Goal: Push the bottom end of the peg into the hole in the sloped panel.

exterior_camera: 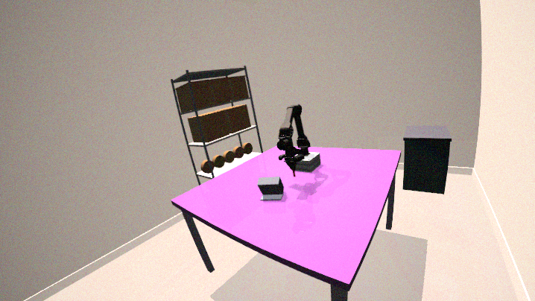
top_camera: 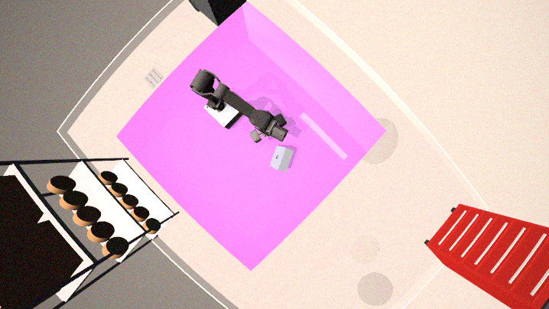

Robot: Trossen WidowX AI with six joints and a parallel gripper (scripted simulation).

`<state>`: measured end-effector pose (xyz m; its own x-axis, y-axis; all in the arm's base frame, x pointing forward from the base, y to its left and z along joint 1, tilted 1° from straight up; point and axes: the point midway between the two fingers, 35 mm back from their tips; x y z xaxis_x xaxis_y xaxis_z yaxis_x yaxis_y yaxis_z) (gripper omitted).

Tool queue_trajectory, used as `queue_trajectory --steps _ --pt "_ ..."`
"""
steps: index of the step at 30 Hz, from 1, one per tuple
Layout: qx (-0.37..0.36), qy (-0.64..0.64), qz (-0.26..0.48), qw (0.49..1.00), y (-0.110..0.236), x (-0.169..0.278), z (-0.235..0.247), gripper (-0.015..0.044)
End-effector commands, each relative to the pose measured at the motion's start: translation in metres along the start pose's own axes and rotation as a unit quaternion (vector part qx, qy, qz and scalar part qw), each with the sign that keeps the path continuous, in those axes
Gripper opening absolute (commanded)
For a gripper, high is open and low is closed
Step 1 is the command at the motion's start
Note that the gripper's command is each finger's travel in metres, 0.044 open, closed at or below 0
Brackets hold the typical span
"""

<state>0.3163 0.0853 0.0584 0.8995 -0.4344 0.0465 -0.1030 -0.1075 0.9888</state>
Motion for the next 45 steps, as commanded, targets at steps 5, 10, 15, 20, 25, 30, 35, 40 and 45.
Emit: queue_trajectory --steps 5,10,15,20,25,30,35,40,45 --pt "0.028 -0.008 0.010 1.000 -0.002 0.007 0.003 0.0000" --pt "0.044 -0.015 0.016 0.999 -0.004 0.011 0.006 0.0000" --pt "0.059 -0.021 0.022 0.998 -0.006 0.015 0.009 0.0000" --pt "0.075 -0.026 0.028 0.996 -0.008 0.019 0.012 0.0000" --pt "0.090 -0.032 0.035 0.995 -0.009 0.023 0.015 0.0000" --pt "0.105 -0.037 0.043 0.993 -0.011 0.027 0.018 0.0000" --pt "0.120 -0.041 0.051 0.991 -0.012 0.031 0.021 0.0000" --pt "0.134 -0.045 0.059 0.988 -0.012 0.035 0.025 0.0000" --pt "0.148 -0.049 0.068 0.985 -0.013 0.038 0.029 0.0000"
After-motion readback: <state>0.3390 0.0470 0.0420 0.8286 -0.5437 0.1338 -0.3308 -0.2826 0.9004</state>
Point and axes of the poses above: the point midway between the two fingers, 35 mm back from their tips, its own y axis back along the fingers, its own z axis across the jaws, x = y × z, and after that the axes turned 10 degrees about -y, right-handed
